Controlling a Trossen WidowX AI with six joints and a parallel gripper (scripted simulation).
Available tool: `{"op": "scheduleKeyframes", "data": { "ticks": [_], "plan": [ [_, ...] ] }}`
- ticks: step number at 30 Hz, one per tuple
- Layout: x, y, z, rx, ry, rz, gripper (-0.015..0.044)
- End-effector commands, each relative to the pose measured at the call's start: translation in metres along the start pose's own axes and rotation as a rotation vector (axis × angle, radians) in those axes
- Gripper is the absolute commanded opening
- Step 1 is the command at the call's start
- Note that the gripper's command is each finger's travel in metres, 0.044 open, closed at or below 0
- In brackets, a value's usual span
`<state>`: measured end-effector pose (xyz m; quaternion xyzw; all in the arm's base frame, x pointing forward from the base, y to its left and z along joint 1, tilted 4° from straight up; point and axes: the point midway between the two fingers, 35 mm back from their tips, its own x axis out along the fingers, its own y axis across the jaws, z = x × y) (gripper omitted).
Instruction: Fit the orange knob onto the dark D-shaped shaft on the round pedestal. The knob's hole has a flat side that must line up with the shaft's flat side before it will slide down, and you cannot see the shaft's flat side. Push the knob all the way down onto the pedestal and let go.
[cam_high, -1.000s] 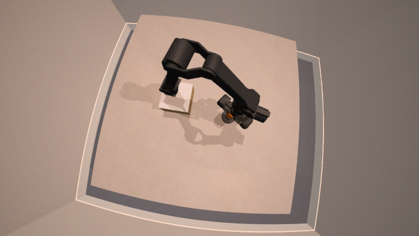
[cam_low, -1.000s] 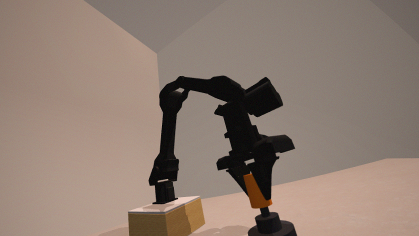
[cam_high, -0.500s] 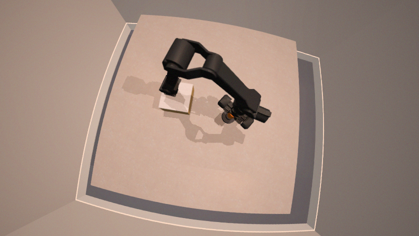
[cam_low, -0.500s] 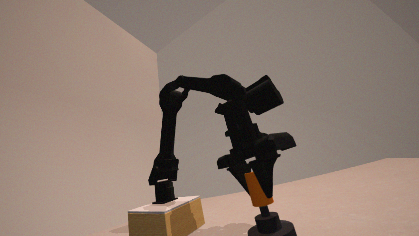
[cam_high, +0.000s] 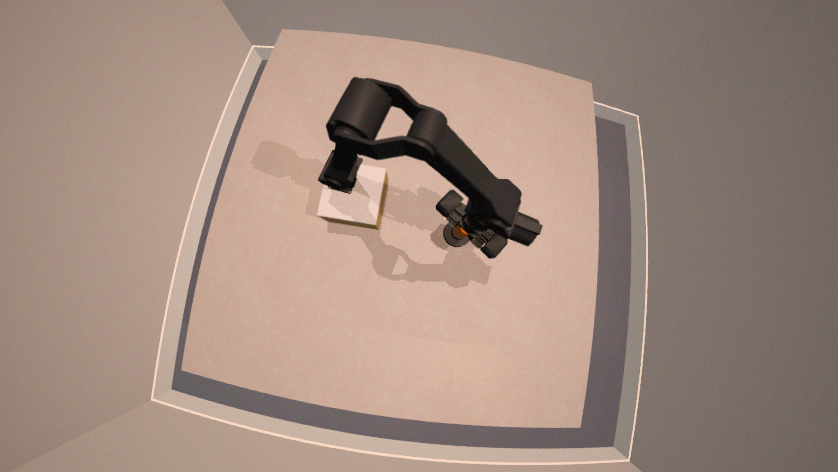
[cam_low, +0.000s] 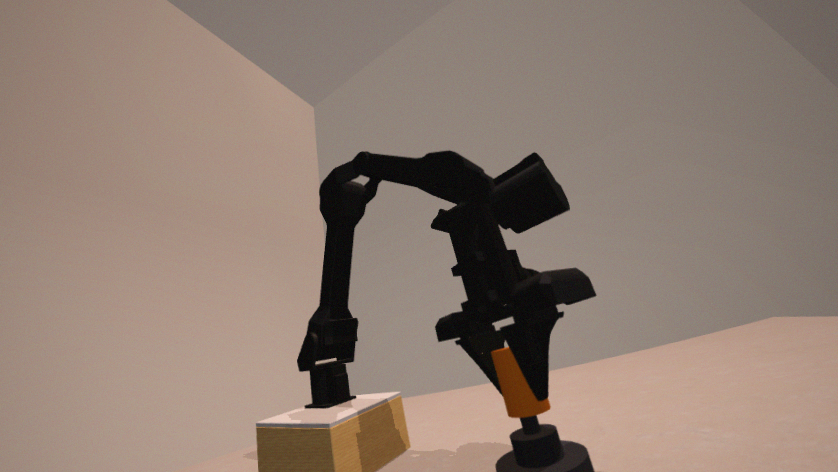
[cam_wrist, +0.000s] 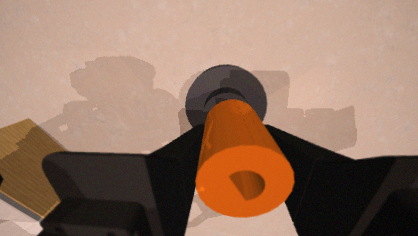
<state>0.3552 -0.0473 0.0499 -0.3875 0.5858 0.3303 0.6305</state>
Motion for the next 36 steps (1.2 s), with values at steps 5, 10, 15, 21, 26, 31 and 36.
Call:
{"op": "scheduleKeyframes", "data": {
  "ticks": [5,10,15,21,26,31,36],
  "plan": [
    [-0.0023,0.0020,-0.0012,-0.131,0.001,-0.002,0.0000],
    [-0.0052,0.0042,-0.0023,-0.215,0.001,-0.002,0.0000],
    [-0.0053,0.0047,-0.0026,-0.215,0.001,-0.002,0.0000],
    [-0.0054,0.0035,-0.0021,-0.215,0.001,-0.002,0.0000],
    [-0.0055,0.0021,-0.0015,-0.215,0.001,-0.002,0.0000],
    [-0.0048,-0.0004,-0.0004,-0.215,0.001,-0.002,0.0000],
    [-0.0023,-0.0021,0.0006,-0.215,0.001,-0.002,0.0000]
  ]
}}
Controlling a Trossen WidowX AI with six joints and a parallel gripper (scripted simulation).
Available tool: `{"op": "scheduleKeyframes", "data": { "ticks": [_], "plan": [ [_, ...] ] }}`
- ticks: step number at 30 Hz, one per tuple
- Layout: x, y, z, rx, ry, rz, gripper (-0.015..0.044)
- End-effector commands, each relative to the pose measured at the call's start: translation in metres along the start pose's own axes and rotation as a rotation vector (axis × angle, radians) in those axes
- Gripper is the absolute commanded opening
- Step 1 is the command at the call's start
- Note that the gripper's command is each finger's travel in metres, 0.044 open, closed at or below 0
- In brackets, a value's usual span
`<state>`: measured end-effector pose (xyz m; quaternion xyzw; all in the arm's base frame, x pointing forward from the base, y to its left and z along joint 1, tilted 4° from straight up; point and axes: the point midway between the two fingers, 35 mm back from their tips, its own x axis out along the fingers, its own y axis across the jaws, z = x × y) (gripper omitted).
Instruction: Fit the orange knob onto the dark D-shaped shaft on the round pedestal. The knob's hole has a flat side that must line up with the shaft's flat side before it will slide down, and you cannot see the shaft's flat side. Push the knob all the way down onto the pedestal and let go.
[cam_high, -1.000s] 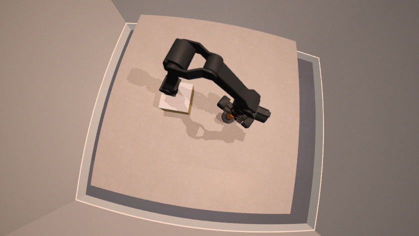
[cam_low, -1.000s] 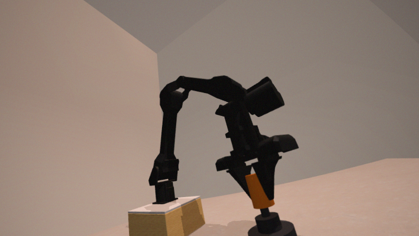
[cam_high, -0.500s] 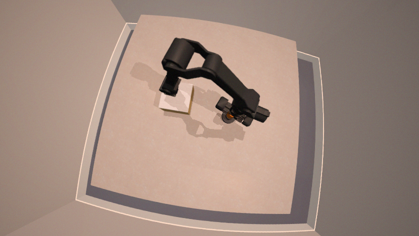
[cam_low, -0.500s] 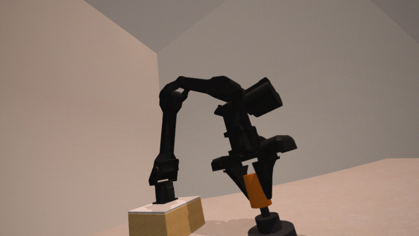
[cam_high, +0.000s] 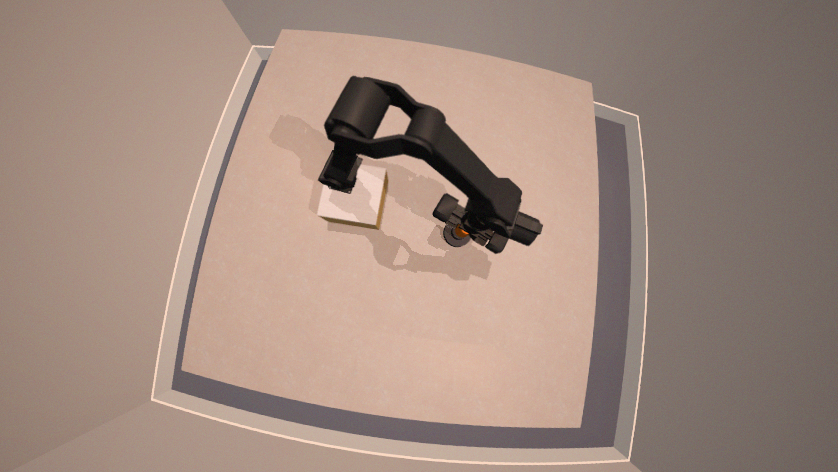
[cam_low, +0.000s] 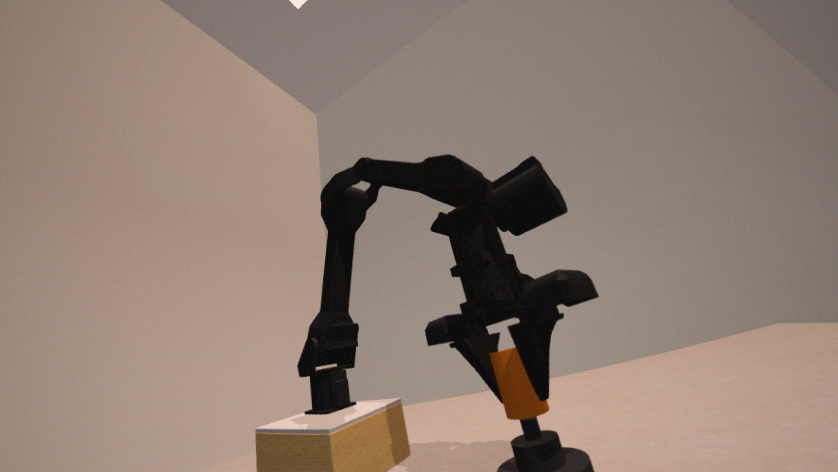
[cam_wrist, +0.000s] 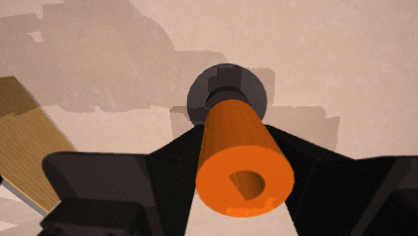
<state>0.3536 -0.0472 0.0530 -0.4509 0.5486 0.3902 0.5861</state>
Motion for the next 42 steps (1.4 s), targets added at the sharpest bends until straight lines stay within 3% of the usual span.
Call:
{"op": "scheduleKeyframes", "data": {
  "ticks": [1,21,29,42],
  "plan": [
    [0.0011,-0.0031,0.0005,-0.006,0.001,-0.004,0.0000],
    [-0.0004,0.0023,-0.0006,-0.006,0.001,-0.004,0.0000],
    [-0.0020,0.0032,-0.0010,-0.215,0.001,-0.003,0.0000],
    [-0.0022,0.0001,-0.0004,-0.215,0.001,-0.004,0.0000]
  ]
}}
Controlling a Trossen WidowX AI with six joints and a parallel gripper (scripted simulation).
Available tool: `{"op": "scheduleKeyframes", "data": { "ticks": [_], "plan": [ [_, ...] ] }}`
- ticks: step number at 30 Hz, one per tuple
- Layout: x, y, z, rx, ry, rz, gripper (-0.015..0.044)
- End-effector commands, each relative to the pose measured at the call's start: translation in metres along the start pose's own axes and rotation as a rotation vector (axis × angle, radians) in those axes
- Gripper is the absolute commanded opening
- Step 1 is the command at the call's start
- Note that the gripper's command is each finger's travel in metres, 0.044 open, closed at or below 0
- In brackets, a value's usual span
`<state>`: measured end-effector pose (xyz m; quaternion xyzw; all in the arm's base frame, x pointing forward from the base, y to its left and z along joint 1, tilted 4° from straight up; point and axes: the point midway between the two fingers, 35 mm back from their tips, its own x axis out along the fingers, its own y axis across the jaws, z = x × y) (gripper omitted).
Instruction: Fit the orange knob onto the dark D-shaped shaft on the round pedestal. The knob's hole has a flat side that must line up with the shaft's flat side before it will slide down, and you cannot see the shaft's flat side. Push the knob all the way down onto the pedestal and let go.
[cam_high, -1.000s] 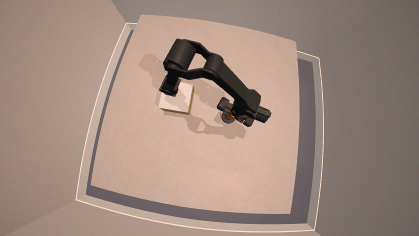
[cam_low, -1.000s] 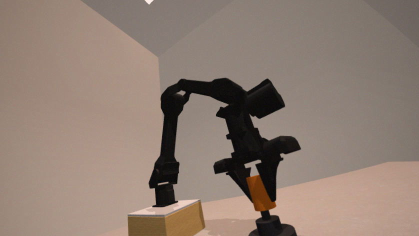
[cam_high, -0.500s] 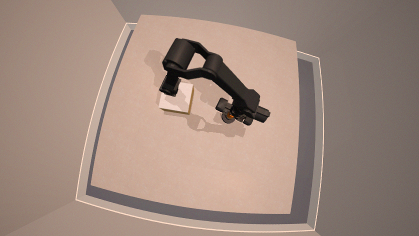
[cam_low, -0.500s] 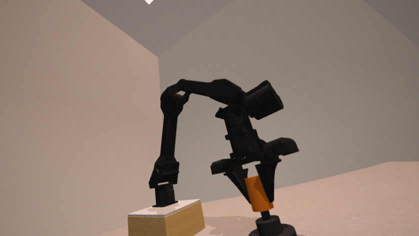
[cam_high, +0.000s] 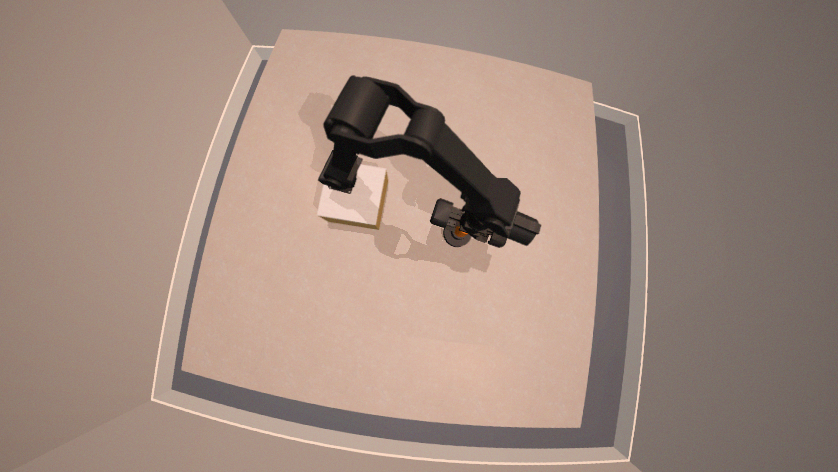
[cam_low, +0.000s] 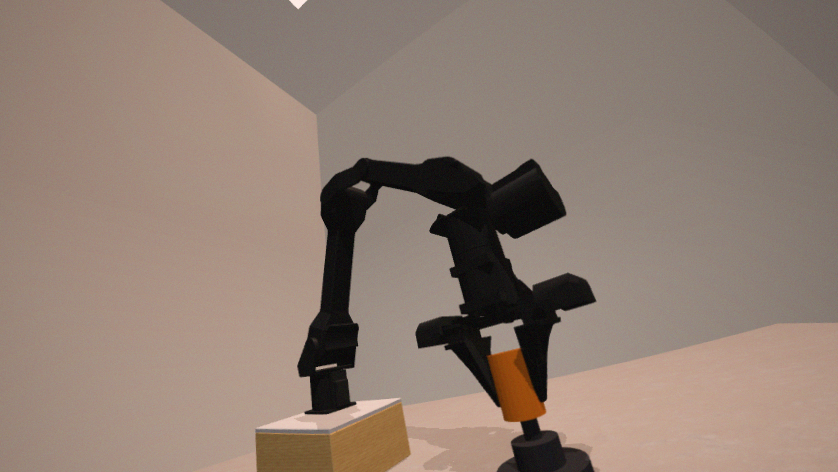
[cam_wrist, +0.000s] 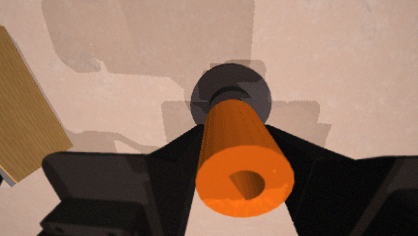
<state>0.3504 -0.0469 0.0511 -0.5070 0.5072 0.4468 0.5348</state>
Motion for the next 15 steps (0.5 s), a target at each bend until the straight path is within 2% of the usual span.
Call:
{"op": "scheduleKeyframes", "data": {
  "ticks": [1,15],
  "plan": [
    [-0.0038,-0.0037,-0.0004,-0.008,0.002,-0.011,0.0000],
    [0.0011,-0.0055,-0.0001,-0.008,0.002,-0.011,0.0000]
  ]
}}
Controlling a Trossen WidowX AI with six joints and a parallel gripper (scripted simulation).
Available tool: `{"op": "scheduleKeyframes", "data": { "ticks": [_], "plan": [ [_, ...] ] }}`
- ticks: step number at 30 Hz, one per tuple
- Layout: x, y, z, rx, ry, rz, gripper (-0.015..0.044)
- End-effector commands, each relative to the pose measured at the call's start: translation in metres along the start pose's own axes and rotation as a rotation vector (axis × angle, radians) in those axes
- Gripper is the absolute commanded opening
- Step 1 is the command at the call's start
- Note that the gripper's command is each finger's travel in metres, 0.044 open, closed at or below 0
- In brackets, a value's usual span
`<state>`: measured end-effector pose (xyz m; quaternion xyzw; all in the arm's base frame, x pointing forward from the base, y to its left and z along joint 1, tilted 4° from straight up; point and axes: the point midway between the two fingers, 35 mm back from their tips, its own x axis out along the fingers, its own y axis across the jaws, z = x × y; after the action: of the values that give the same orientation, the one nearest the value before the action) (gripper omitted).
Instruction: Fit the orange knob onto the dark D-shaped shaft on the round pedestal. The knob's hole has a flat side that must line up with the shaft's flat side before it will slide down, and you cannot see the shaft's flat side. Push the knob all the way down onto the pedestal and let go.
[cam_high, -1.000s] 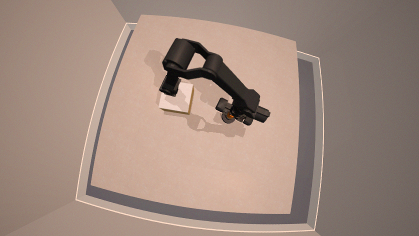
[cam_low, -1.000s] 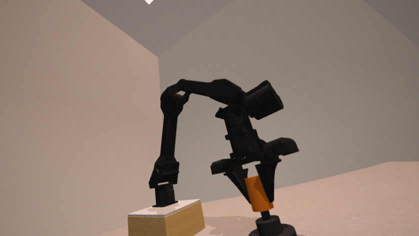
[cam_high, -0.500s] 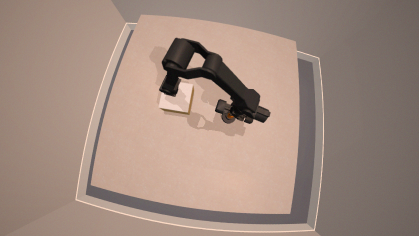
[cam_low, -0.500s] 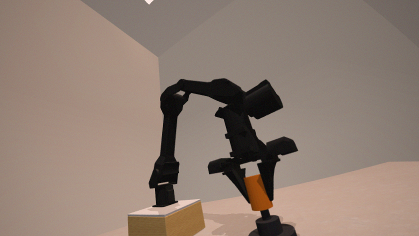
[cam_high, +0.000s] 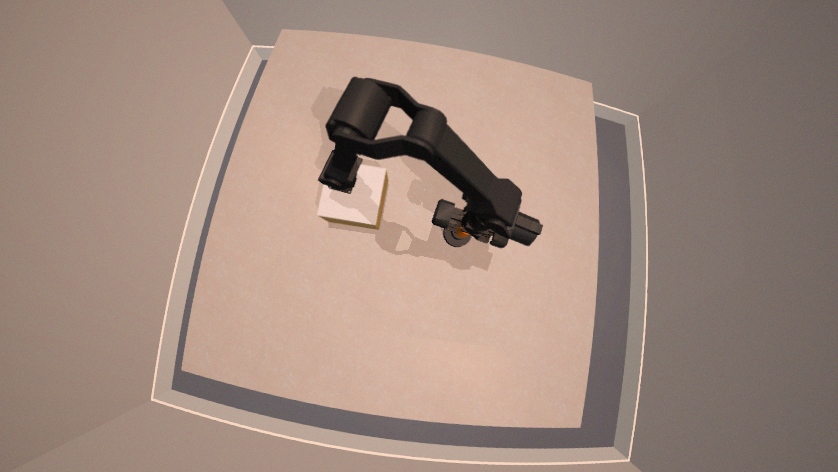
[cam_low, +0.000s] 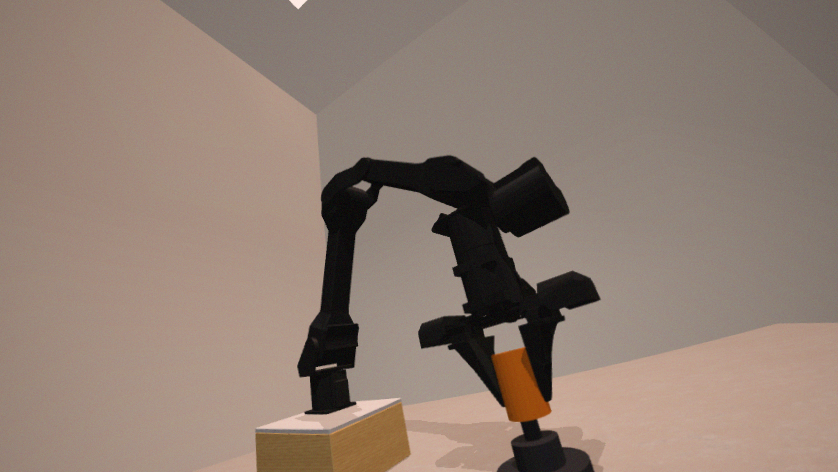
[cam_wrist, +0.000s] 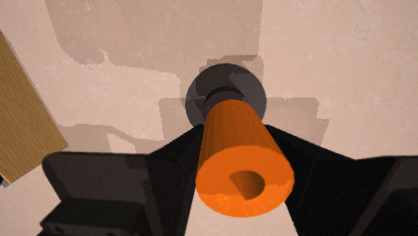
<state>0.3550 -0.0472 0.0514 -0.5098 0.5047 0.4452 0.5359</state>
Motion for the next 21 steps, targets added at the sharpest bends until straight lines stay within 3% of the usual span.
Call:
{"op": "scheduleKeyframes", "data": {
  "ticks": [1,15,21],
  "plan": [
    [0.0012,-0.0008,-0.0002,-0.006,0.002,-0.003,0.0000],
    [-0.0019,0.0042,-0.0002,-0.015,0.002,-0.003,0.0000],
    [-0.0036,0.0048,-0.0004,-0.205,0.002,-0.002,0.0000]
  ]
}}
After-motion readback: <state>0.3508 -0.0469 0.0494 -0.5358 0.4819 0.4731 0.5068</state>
